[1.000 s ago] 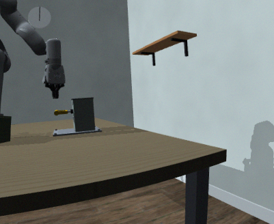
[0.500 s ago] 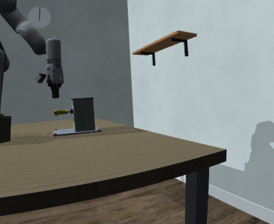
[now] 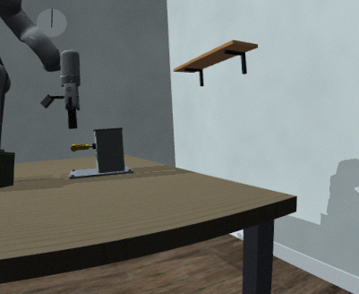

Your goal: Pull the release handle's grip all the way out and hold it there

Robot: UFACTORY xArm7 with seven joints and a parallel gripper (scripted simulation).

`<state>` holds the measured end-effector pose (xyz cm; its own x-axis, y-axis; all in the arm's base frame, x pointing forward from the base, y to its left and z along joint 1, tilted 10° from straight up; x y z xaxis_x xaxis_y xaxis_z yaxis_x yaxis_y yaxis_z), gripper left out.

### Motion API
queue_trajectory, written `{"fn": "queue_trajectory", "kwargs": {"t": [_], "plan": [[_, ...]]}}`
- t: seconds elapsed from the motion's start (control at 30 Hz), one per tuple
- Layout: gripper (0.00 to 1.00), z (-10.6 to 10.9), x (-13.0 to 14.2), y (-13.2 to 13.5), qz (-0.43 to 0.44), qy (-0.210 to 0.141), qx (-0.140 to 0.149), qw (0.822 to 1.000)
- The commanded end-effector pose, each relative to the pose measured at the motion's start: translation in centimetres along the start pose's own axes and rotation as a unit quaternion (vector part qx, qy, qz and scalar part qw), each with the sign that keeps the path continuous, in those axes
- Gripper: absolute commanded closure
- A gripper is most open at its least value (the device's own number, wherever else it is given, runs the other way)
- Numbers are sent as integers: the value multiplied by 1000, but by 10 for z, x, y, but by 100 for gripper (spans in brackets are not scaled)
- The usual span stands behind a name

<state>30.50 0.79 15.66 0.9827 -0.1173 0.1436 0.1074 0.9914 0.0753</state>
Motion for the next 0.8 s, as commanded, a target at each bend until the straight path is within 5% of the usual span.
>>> {"fn": "queue_trajectory", "kwargs": {"t": [0.0,0.2,0.7,0.77], "plan": [[100,1,1,0,95,-2,8,995],[100,1,1,0,163,-3,8,987],[100,-1,1,0,420,-4,8,907],[100,-1,1,0,420,-4,8,907]]}}
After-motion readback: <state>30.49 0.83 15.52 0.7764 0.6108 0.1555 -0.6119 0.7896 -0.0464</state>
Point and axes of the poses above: the point where the finger pads meet when closed, its own z axis back along the fingers, its own y axis across the jaws, x = y × z, the point moved 3 cm from there along z, back along the fingers, and after that the axes turned 12 degrees about z, right-handed, at the moved point
